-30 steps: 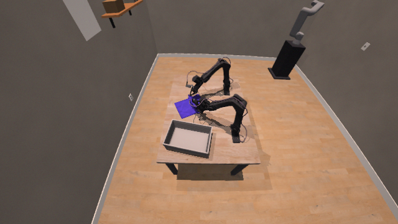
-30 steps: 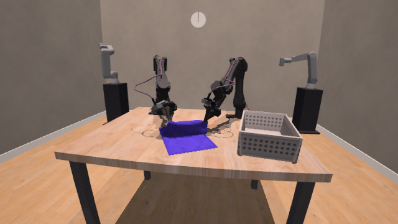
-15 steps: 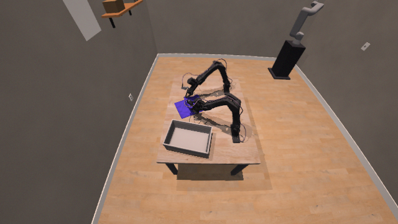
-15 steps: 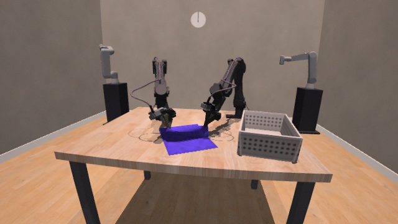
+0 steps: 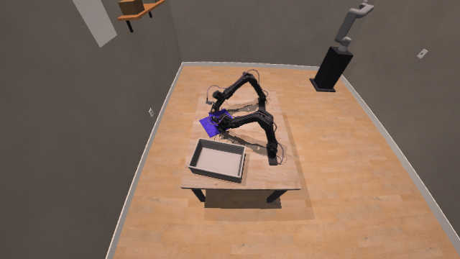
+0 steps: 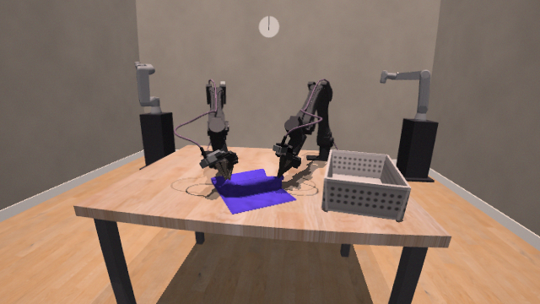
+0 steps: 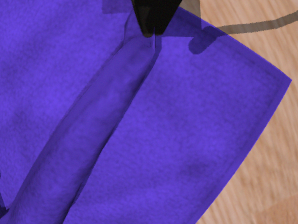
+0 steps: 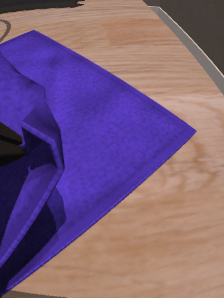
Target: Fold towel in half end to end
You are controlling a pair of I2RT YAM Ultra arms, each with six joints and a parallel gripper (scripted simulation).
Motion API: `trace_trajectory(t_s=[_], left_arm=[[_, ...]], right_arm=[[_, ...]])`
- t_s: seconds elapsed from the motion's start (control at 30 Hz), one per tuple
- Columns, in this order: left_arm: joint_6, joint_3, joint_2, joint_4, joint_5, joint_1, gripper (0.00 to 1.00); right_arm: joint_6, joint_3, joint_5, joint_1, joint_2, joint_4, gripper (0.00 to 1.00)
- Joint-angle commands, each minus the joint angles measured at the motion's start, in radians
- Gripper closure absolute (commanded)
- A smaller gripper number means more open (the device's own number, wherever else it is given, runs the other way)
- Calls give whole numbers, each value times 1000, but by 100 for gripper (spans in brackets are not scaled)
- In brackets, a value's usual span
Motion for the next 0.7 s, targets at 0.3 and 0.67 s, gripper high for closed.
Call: trace_trajectory(t_s=[0.3,0.67], left_arm=[[79,195,116,-87,31,73,100],[61,313,218,-157,-11,98,100]], right_arm=[[19,239,48,-18,147,-59,100],[-3,428,32,-17,281,-125,100]])
